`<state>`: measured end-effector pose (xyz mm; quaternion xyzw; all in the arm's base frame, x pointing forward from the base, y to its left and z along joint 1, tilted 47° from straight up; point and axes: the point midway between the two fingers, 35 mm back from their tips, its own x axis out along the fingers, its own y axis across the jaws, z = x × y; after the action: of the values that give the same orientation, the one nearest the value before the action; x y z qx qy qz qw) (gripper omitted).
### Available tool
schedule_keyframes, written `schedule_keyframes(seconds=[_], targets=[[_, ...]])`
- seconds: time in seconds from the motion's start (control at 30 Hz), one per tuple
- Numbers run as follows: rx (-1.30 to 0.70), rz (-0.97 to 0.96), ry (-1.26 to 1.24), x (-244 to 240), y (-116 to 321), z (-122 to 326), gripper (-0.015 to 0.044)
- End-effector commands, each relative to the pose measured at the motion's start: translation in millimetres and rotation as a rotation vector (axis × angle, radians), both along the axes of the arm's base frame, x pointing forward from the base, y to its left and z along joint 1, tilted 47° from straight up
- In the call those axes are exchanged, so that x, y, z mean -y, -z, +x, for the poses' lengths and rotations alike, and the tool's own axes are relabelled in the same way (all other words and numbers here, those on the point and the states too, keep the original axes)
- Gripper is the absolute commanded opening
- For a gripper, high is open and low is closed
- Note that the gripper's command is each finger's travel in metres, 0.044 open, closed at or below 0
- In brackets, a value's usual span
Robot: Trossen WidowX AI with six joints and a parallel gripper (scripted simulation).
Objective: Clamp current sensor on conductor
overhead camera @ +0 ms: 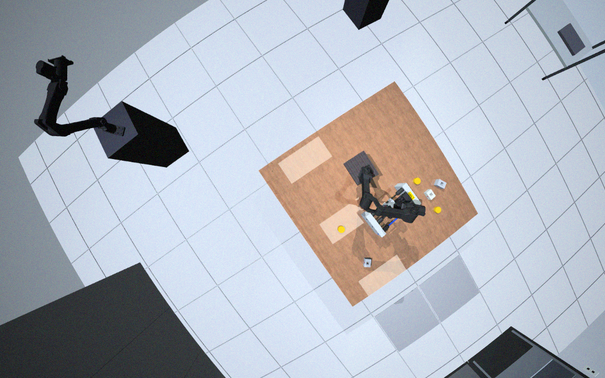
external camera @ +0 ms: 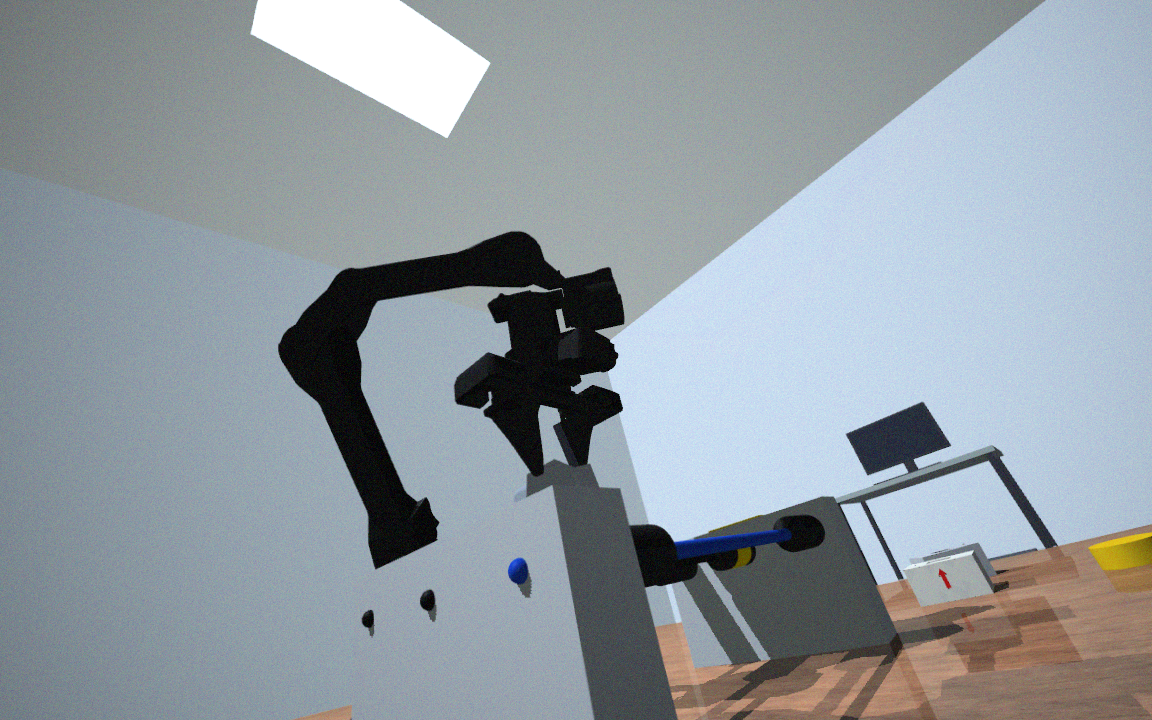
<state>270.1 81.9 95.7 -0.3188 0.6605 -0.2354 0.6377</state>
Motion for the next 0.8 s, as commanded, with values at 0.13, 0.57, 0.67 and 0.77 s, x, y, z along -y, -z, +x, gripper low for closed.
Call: schedule_keyframes(seconds=[0.13, 0.57, 0.67, 0.77], targets=[[0.24, 0.009, 0.216, -2, 0, 16, 0.0], [0.596, 0.019, 0.558, -1, 3, 38, 0.0], [0.678, 0.021, 0.637, 0, 4, 43, 0.0], [0.761, 0.023, 0.716, 0, 5, 48, 0.0]])
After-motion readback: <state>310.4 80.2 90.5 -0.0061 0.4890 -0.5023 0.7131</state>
